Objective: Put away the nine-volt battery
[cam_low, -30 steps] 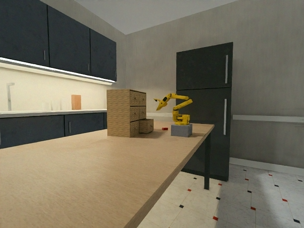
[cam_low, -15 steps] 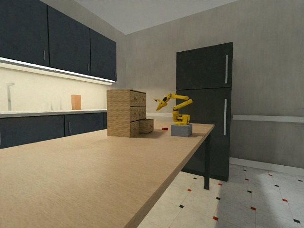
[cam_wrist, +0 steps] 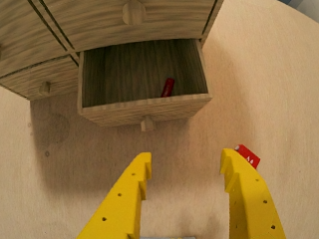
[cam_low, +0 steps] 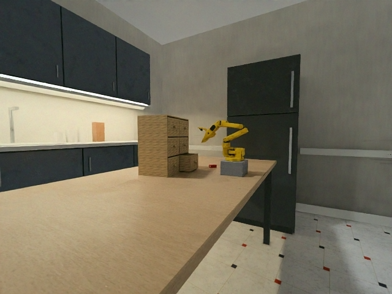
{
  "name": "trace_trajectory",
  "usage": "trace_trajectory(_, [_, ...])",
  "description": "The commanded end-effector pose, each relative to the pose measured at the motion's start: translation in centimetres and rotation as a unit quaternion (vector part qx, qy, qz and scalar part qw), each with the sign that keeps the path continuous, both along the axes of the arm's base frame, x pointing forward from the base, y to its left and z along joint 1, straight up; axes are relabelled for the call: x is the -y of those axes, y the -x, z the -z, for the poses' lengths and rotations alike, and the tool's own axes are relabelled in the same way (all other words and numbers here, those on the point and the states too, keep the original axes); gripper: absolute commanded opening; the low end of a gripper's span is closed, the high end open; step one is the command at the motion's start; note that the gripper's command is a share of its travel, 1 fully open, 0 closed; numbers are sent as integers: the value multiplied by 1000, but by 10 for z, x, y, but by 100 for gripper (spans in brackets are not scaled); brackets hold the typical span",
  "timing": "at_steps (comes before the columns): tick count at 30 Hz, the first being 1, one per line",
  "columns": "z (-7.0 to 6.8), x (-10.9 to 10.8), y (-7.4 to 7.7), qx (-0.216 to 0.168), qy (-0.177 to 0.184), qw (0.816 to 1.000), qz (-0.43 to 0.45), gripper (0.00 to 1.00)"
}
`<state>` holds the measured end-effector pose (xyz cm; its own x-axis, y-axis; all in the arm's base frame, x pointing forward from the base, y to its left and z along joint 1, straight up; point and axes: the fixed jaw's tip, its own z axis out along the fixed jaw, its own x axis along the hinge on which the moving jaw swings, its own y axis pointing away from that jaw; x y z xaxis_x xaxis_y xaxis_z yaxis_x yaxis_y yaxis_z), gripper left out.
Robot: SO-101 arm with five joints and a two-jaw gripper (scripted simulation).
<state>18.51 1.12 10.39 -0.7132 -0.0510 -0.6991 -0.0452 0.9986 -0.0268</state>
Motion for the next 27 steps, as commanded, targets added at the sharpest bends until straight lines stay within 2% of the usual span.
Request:
trace_trajectory(1, [-3,-2,-2,7,-4,1000,-2,21])
trace_trajectory(24, [-3,-2,-2,7,-4,1000,-2,21])
trace_trajectory(27, [12,-1,7,-26,-2,1000,-2,21])
